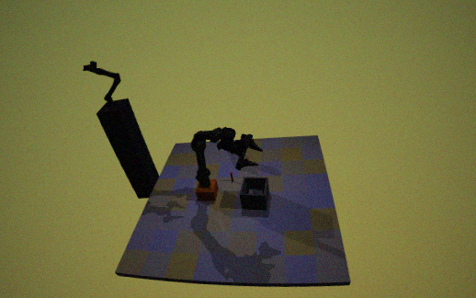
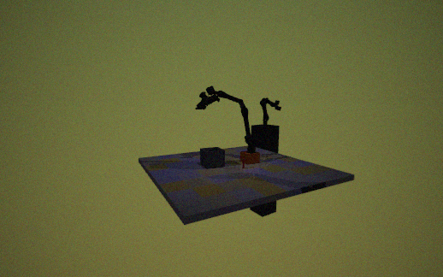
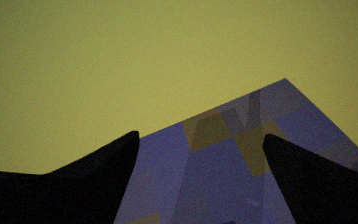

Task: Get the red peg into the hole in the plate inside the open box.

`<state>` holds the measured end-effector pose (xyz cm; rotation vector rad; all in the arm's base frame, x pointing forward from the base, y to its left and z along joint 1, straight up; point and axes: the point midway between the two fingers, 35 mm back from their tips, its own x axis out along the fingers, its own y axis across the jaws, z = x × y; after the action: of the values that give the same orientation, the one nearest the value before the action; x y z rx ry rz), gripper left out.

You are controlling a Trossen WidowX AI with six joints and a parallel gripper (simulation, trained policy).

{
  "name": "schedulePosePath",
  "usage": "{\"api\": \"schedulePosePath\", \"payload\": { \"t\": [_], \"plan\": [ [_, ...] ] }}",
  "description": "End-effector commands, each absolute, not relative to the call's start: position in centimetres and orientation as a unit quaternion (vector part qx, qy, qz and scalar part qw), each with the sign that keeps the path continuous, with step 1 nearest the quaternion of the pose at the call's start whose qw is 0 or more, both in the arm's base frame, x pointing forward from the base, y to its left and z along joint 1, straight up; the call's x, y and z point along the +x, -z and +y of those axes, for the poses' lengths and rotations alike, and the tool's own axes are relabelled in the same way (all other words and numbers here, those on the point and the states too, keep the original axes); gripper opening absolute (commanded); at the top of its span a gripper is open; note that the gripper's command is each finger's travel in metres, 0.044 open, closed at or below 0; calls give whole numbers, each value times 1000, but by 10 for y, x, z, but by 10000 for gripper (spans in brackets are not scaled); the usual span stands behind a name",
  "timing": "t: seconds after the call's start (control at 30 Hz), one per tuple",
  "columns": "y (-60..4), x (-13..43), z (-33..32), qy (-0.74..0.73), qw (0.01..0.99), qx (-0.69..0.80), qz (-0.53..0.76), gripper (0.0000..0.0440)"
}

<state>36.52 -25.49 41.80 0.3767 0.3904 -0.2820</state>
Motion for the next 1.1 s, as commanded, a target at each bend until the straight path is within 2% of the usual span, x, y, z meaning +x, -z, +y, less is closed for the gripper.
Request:
{"api": "schedulePosePath", "payload": {
  "t": [0.0, 0.03, 0.53, 1.07],
  "plan": [
    [-415, 365, -253, 138, 952, 189, 199, 423],
    [-411, 366, -250, 136, 949, 194, 206, 440],
    [-357, 383, -130, 102, 870, 365, 316, 437],
    [-298, 340, 0, 135, 736, 492, 446, 429]
  ]
}}
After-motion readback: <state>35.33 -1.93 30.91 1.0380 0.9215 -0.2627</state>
